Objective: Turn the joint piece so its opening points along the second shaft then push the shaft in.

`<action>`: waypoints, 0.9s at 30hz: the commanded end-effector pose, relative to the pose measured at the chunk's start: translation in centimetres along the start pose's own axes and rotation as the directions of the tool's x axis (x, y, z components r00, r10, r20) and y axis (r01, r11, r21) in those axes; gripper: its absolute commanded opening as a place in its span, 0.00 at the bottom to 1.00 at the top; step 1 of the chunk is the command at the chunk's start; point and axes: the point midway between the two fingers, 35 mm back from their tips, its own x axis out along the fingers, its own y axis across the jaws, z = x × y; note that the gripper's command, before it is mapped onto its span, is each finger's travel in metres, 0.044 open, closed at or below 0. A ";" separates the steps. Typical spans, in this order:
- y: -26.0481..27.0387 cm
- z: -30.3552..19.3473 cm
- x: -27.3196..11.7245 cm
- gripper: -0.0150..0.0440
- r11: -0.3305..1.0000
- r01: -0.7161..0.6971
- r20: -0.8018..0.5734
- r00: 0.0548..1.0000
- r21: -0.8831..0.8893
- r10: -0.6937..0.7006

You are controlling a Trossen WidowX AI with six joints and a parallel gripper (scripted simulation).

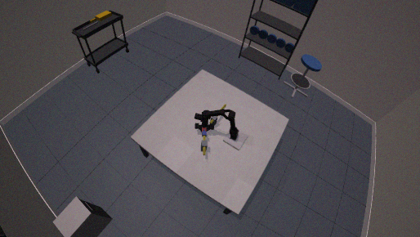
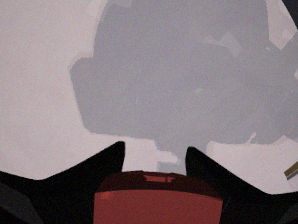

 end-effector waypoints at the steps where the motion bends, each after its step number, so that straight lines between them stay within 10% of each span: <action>1: 0.0 0.0 0.0 0.33 1.000 0.000 0.000 1.000 0.000 0.000; 27: -0.7 0.5 -1.1 0.25 0.985 -0.025 0.261 0.965 0.171 -0.020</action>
